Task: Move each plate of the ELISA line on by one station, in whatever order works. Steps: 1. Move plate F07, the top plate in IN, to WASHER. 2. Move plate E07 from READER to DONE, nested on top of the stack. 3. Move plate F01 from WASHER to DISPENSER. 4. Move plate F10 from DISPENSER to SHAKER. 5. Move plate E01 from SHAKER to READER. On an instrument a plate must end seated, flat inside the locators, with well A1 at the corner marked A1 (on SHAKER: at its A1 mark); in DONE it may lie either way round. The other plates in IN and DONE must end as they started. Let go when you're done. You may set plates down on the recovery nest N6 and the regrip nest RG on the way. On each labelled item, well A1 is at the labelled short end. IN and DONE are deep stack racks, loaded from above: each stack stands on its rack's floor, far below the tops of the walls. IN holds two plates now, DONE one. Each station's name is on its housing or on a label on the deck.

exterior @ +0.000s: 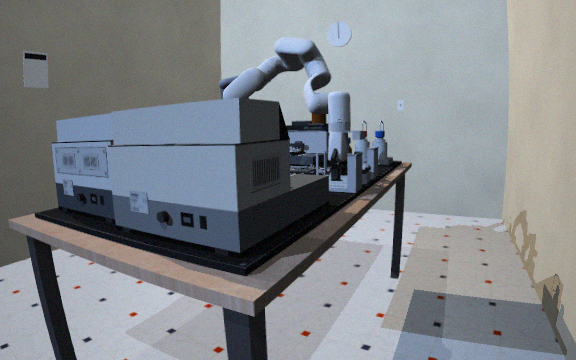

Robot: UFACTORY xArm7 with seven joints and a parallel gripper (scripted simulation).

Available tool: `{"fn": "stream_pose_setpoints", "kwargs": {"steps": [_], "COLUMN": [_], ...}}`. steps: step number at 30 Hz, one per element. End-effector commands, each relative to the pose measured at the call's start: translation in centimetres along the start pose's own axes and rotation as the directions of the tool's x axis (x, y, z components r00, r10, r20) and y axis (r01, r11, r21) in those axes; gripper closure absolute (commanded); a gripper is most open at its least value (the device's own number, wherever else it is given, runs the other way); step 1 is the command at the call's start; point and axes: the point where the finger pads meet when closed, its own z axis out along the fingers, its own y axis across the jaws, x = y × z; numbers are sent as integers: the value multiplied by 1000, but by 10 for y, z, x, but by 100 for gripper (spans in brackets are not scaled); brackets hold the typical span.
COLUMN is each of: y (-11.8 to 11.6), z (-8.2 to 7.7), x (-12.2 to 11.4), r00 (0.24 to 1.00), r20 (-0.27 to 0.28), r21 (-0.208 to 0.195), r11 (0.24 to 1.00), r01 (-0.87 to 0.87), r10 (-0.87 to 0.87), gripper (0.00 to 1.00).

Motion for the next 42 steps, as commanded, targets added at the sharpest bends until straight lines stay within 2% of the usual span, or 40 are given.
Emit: {"fn": "stream_pose_setpoints", "kwargs": {"steps": [1,18,42], "y": [1,1,1], "z": [-3,-7,-22], "x": [2,2,2], "r00": [1000,1000,1000], "r20": [-5,-5,-5], "r21": [-2,-2,-2], "r11": [1000,1000,1000], "r01": [0,0,0], "r10": [0,0,0], "gripper": [100,100,100]}}
